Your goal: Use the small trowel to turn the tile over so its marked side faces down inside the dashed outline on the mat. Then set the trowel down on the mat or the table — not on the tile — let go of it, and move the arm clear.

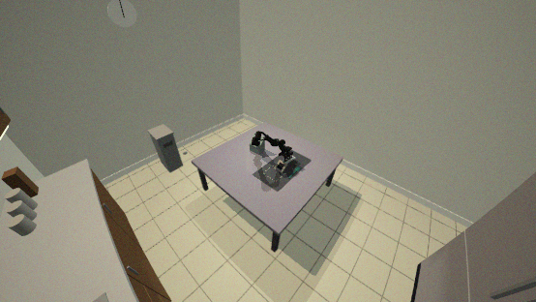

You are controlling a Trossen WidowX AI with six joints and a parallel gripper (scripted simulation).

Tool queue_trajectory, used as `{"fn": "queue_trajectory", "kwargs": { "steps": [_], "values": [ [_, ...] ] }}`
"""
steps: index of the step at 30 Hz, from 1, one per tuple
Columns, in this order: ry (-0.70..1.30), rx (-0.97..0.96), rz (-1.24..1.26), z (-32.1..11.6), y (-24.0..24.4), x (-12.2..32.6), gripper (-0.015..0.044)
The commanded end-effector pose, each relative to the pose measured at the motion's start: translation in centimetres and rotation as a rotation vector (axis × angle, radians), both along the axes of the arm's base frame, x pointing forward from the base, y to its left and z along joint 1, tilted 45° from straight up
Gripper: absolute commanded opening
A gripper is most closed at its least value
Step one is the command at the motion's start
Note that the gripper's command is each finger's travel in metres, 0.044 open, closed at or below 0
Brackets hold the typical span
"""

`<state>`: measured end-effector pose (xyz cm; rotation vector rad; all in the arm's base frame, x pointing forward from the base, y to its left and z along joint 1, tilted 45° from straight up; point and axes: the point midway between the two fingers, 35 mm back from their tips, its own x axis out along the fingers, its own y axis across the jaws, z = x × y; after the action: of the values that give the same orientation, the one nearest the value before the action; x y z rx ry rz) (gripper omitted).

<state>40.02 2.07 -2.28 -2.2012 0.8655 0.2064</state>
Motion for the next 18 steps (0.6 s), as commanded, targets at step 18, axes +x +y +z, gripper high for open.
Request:
{"fn": "queue_trajectory", "kwargs": {
  "steps": [18],
  "values": [
    [-0.015,0.002,0.007,6.1,-3.1,-0.7,0.0000]
  ]
}}
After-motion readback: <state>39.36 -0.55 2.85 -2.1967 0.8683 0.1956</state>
